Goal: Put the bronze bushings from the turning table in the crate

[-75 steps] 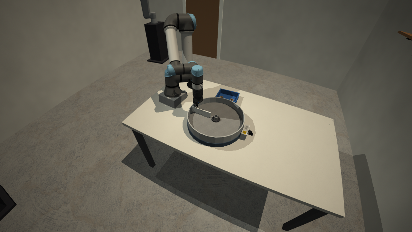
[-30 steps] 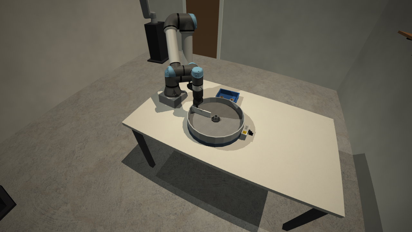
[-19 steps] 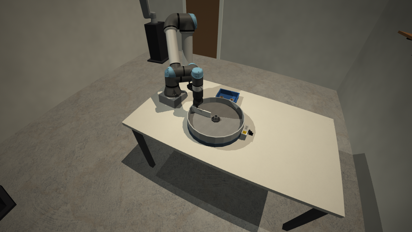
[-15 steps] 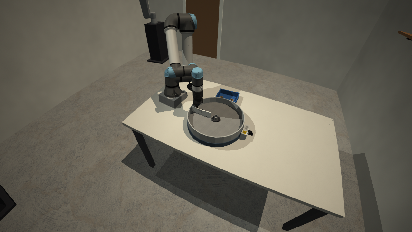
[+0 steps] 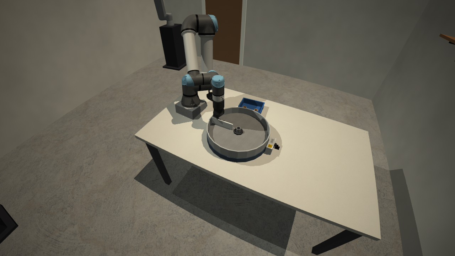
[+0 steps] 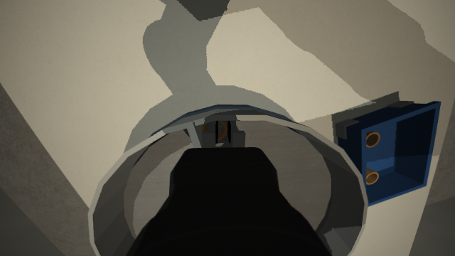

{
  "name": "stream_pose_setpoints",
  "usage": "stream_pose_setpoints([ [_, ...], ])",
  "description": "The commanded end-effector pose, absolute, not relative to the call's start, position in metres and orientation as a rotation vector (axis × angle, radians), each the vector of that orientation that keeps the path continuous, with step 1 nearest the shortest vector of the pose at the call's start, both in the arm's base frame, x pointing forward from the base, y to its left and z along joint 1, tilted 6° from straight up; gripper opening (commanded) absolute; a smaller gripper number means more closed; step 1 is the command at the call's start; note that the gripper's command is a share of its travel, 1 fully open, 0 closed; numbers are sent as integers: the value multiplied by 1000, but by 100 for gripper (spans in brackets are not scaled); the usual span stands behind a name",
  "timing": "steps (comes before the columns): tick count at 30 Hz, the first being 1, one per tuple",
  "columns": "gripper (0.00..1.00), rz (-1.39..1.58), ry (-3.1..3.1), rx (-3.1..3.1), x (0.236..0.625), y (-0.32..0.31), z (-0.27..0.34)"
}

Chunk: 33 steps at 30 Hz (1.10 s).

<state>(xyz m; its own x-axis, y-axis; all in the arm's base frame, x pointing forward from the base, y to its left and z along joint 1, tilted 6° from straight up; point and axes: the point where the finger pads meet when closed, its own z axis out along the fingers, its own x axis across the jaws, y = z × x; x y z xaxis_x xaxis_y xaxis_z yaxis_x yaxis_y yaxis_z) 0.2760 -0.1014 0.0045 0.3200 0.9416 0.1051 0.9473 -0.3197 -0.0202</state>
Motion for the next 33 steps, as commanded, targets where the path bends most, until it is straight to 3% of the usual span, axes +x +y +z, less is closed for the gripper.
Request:
stream_pose_setpoints([
  [1, 40, -113, -1785, -2489, 276, -102, 5],
  [22, 40, -113, -1785, -2489, 276, -101, 0],
  [23, 0, -113, -1785, -2489, 276, -101, 0],
  [33, 0, -113, -1785, -2489, 276, -101, 0],
])
